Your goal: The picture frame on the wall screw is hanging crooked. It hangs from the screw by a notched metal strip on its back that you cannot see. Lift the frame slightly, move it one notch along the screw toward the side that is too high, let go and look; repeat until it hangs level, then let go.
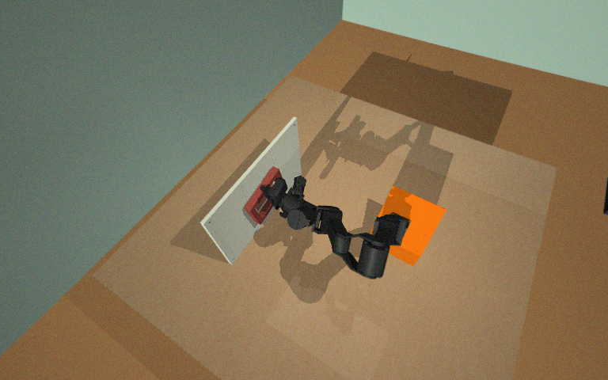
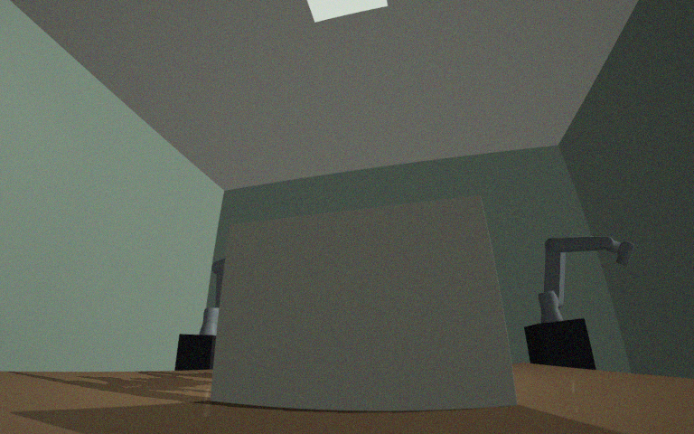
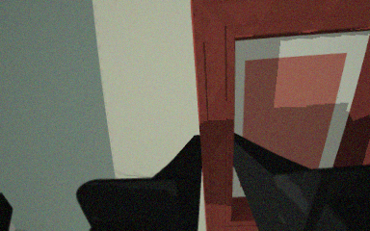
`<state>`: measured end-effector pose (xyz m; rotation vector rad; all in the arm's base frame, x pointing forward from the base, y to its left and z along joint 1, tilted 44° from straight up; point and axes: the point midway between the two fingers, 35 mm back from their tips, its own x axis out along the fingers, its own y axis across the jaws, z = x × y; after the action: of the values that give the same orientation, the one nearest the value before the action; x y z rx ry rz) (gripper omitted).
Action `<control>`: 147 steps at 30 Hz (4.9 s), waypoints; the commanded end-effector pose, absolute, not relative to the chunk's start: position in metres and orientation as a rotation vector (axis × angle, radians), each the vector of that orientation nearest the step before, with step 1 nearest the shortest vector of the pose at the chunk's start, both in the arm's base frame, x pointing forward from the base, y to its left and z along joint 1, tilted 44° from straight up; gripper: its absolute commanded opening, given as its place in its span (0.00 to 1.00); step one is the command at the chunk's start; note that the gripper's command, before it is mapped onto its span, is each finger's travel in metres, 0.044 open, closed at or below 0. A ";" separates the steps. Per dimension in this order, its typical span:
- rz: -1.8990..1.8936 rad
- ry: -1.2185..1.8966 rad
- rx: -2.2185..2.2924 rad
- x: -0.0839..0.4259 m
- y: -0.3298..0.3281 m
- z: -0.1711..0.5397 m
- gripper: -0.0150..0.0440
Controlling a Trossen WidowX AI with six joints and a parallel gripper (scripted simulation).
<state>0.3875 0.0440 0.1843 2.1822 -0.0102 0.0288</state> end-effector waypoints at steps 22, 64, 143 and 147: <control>0.029 -0.022 2.185 0.388 0.039 0.183 0.25; 0.028 -0.014 2.233 0.388 0.043 0.177 0.25; 0.020 -0.017 2.187 0.206 0.024 0.206 0.69; 0.020 -0.017 2.186 0.206 0.024 0.206 0.69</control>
<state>0.2070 0.0250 0.2065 2.1903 -0.0146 0.0232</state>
